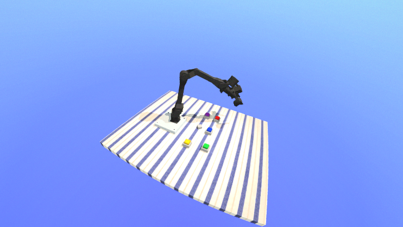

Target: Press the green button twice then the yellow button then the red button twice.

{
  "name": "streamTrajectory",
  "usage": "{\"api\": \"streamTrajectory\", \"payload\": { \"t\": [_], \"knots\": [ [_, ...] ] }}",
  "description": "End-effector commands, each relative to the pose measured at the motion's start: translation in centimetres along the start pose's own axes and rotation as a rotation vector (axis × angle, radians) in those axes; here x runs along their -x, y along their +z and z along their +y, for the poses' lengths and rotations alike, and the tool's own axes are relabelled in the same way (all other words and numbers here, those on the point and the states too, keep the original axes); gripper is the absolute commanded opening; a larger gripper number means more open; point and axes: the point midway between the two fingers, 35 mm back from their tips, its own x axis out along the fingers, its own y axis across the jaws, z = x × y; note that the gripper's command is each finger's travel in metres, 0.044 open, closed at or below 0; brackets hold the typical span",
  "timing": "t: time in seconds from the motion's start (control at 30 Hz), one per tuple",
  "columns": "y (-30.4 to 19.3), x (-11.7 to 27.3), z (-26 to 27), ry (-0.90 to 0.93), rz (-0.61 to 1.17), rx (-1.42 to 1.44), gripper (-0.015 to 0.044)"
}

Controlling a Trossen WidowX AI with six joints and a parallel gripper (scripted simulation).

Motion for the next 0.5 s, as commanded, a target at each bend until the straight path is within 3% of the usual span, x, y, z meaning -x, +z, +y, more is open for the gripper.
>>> {"api": "streamTrajectory", "payload": {
  "t": [0.0, 0.23, 0.47],
  "knots": [
    [-1.3, 0.8, -7.5, -0.159, 0.125, 0.001, 0.0400],
    [-5.2, 5.1, -18.4, -0.358, 0.379, -0.046, 0.0400],
    [-10.5, 12.8, -26.6, -0.467, 0.666, -0.158, 0.0400]
  ]
}}
